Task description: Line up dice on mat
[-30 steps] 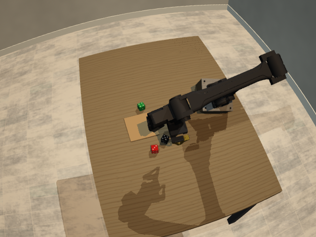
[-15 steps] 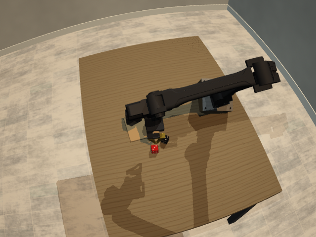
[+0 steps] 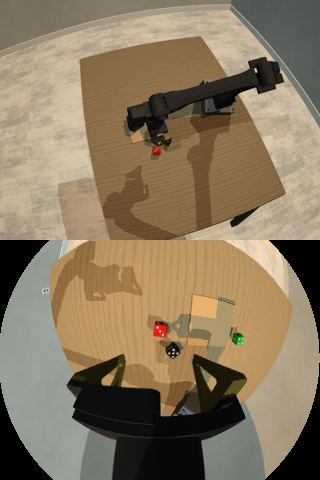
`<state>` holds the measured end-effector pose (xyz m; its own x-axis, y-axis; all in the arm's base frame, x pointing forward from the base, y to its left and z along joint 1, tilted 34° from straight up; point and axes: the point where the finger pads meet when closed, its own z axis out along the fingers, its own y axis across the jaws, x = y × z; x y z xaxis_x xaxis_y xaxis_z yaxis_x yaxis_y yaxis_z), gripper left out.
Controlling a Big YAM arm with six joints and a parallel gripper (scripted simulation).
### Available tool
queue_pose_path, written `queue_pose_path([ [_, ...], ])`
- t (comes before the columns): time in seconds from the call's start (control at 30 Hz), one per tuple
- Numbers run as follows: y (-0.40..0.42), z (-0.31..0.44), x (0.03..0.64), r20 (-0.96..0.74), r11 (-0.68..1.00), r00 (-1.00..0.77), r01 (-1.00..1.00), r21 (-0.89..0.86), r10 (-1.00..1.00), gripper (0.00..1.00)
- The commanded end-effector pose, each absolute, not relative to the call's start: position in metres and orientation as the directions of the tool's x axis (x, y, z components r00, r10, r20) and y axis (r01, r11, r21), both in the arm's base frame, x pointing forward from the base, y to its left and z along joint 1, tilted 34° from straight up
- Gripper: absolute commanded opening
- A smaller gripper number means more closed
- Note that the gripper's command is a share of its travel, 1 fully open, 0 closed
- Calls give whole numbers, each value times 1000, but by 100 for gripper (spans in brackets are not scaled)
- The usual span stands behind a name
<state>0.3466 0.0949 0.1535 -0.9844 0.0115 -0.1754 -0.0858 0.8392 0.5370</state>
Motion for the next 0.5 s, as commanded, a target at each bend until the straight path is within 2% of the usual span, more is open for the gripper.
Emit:
queue_pose_path([
  [0.0,99,146,349,-246,832,-962,-233,504,-121,100],
  [0.47,109,131,351,-453,678,-741,-656,330,-496,100],
])
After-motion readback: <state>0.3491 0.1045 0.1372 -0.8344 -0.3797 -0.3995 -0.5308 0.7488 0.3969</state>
